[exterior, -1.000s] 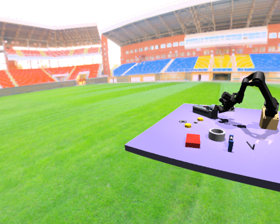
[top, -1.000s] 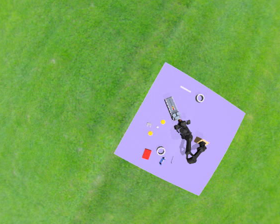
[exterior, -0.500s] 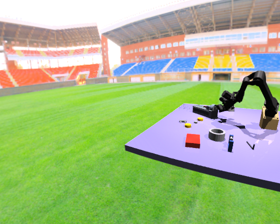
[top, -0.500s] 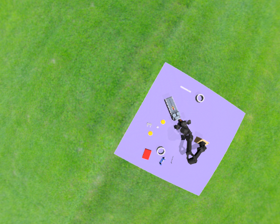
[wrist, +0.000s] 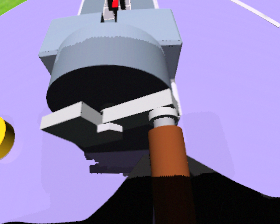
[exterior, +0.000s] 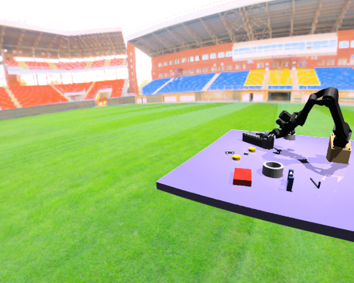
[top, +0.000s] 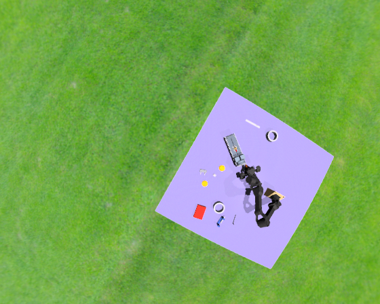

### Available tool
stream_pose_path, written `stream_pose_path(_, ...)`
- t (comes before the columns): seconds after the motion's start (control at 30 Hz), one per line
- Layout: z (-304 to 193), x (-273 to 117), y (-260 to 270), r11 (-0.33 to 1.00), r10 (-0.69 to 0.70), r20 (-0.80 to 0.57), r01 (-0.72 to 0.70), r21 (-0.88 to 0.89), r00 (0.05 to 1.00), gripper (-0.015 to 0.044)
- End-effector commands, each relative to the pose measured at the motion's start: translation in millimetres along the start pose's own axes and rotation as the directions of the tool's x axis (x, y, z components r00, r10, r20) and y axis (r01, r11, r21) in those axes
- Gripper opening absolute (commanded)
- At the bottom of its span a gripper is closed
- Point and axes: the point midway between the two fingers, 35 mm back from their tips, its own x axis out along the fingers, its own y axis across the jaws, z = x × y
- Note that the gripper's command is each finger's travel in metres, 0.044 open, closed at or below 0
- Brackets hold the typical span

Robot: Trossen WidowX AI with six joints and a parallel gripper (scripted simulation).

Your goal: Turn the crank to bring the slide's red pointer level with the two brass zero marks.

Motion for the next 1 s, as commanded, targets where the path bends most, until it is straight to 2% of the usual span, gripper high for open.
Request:
stream_pose_path(0.0, 6, -7, 4, 1.000, 0.006, 0.009, -0.006, 0.002, 1.000, 0.0000)
stream_pose_path(0.97, 13, -14, 21, 1.000, 0.007, 0.009, -0.007, 0.002, 1.000, 0.0000)
